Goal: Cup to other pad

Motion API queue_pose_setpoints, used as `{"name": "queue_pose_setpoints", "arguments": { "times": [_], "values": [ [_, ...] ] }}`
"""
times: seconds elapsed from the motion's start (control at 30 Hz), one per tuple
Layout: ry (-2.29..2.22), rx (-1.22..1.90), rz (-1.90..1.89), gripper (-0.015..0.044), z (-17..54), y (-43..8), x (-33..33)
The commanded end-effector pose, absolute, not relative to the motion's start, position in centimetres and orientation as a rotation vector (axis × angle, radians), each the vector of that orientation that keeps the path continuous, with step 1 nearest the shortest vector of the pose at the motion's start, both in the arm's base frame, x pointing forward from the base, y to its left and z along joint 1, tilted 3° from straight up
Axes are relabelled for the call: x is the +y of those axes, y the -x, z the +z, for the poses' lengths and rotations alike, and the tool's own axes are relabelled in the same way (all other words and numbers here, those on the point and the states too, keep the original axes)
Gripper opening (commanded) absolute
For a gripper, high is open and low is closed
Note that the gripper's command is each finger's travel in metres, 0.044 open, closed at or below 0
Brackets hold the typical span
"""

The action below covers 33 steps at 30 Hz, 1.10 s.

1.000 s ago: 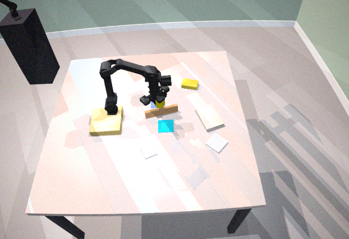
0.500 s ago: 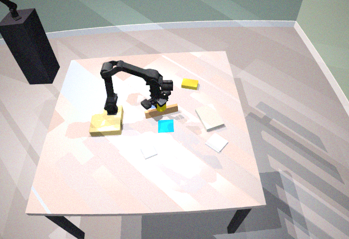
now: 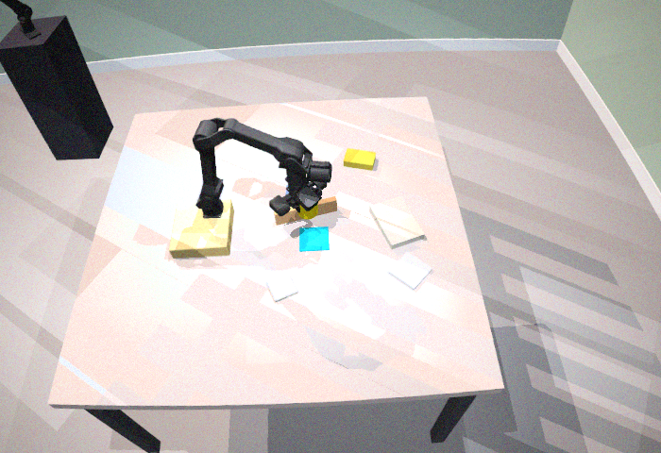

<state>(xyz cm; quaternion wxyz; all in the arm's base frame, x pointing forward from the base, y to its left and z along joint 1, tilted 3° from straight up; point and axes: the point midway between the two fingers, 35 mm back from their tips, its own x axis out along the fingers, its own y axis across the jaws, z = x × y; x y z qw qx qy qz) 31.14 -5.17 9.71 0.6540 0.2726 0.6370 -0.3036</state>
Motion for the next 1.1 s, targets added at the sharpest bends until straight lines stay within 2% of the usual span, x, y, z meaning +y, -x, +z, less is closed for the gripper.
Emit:
{"name": "queue_pose_setpoints", "arguments": {
  "times": [0.0,0.4,1.07],
  "values": [
    [-0.611,1.442,-0.692,0.0000,9.9,-31.6,-6.4],
    [-0.609,1.440,-0.693,0.0000,10.2,-32.4,-9.2],
    [-0.609,1.440,-0.693,0.0000,8.0,-32.5,-9.3]
  ]
}}
